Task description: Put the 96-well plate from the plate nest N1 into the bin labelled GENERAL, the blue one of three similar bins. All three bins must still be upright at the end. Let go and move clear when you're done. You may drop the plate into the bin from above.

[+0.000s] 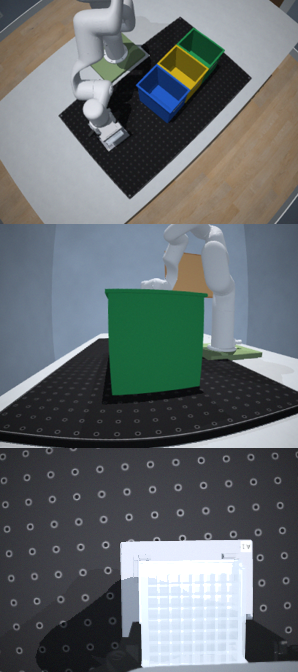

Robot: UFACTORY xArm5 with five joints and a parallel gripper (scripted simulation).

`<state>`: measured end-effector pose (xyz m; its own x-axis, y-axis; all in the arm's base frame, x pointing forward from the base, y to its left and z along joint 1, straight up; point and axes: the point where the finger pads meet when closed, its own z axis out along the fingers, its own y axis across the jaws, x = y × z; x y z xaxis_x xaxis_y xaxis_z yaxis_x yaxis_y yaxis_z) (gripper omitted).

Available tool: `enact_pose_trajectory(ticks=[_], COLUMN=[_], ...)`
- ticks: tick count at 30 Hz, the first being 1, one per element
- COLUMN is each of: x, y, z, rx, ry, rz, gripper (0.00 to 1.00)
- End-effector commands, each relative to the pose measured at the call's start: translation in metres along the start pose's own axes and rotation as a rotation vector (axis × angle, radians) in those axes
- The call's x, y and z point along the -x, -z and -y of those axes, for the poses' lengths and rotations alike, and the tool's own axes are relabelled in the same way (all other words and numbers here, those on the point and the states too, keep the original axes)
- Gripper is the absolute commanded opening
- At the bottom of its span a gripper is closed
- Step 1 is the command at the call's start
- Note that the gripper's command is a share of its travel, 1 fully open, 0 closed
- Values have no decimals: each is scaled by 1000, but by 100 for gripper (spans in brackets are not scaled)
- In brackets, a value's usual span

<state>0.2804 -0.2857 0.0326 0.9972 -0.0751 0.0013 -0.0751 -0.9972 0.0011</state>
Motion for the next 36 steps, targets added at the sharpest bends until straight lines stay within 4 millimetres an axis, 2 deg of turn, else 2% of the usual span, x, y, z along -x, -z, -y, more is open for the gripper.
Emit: enact_pose_trajectory(ticks=[1, 24, 36], x=[-1, -1, -1], y=[2, 13, 29], z=[-1, -1, -1], rx=[2, 2, 2], ry=[0, 0, 0], rz=[-3, -3, -3], gripper=[0, 0, 0])
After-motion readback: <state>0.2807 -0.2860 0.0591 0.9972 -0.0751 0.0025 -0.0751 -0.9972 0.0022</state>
